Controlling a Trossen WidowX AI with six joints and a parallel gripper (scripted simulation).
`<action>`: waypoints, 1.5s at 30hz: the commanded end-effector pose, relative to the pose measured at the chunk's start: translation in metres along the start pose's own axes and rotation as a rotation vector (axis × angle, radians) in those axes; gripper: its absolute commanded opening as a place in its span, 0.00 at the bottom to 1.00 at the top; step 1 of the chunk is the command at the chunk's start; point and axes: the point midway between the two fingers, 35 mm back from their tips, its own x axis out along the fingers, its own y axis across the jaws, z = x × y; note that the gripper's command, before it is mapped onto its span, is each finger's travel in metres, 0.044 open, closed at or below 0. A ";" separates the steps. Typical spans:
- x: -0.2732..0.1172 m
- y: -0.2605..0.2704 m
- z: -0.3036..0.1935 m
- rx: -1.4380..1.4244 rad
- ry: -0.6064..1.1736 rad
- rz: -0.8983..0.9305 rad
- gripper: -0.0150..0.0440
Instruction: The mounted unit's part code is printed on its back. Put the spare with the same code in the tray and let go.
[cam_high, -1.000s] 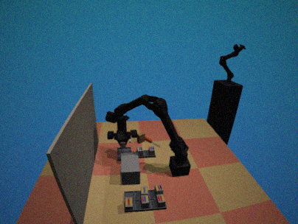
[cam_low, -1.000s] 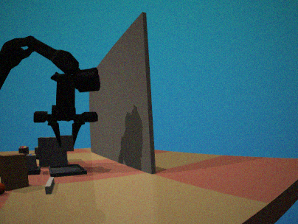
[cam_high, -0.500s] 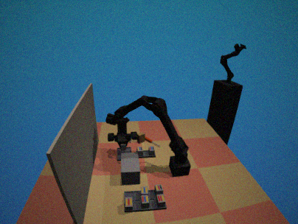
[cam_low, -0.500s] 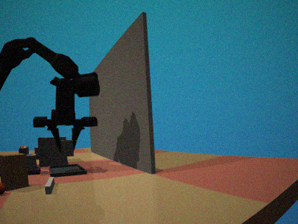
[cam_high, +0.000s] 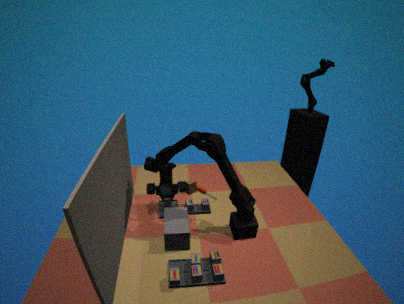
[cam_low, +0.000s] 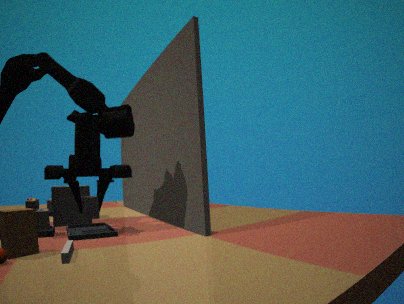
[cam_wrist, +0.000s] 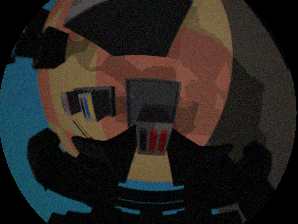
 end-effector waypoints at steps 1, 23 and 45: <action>0.004 0.001 0.001 0.004 -0.002 -0.002 0.25; 0.019 0.003 0.002 0.000 0.000 0.000 0.34; -0.085 0.003 0.003 0.004 -0.001 -0.001 1.00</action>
